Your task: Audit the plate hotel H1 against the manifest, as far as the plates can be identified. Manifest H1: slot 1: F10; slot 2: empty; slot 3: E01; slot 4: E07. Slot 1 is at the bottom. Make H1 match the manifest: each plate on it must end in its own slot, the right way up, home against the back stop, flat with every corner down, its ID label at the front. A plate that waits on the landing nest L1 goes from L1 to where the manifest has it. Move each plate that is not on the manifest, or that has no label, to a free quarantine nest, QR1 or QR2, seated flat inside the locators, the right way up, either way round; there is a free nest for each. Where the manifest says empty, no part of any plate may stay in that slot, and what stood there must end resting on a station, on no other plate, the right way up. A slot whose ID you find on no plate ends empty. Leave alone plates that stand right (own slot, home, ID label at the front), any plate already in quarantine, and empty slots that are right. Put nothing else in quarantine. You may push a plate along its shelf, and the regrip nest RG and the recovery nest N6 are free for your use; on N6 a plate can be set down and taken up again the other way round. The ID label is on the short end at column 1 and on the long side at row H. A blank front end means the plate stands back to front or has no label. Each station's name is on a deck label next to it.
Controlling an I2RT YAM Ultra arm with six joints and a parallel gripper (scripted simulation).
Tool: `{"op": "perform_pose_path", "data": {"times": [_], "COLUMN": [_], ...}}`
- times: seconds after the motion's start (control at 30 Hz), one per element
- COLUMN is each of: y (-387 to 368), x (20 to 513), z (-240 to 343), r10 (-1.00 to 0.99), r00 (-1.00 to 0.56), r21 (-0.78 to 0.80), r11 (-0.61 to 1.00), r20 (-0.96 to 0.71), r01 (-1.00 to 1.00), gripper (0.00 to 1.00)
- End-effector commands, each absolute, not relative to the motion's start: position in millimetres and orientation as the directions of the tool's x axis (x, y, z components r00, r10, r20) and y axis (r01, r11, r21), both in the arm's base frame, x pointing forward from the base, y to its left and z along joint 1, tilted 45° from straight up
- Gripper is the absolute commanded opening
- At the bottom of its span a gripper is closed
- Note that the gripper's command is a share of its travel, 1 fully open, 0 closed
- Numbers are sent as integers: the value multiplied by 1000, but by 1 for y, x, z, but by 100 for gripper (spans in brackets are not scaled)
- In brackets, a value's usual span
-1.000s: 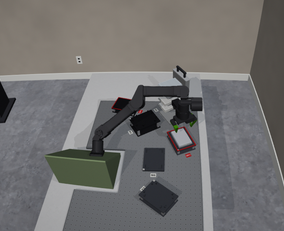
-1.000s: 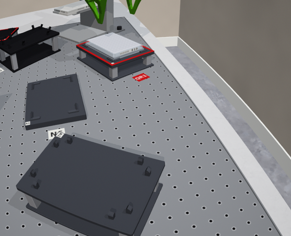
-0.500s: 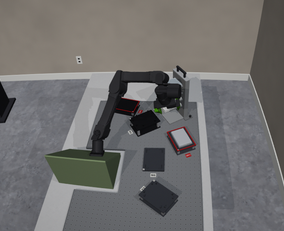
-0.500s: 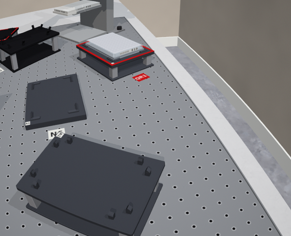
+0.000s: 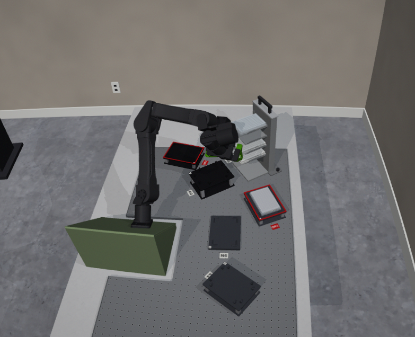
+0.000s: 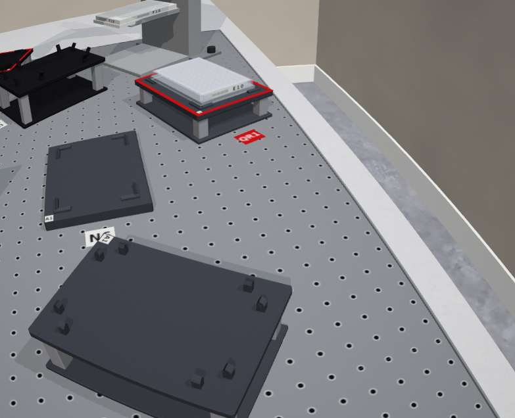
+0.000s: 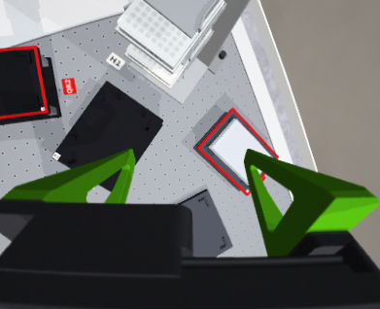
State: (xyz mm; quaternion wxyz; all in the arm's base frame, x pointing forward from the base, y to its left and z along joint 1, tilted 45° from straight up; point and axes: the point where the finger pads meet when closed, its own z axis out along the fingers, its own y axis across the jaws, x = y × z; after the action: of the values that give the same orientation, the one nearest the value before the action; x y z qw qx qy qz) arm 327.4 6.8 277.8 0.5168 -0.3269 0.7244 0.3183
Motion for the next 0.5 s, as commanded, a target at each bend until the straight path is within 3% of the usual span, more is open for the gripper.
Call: {"op": "perform_pose_path", "data": {"times": [0.0,0.47], "y": [4,25], "x": [329,297], "z": [297,309], "r10": [-34,209], "r00": [-257,-309], "r21": [179,363], "r11": [629,699], "r20": [-966,-928], "r01": [-757,-616], "gripper": [100,100]}}
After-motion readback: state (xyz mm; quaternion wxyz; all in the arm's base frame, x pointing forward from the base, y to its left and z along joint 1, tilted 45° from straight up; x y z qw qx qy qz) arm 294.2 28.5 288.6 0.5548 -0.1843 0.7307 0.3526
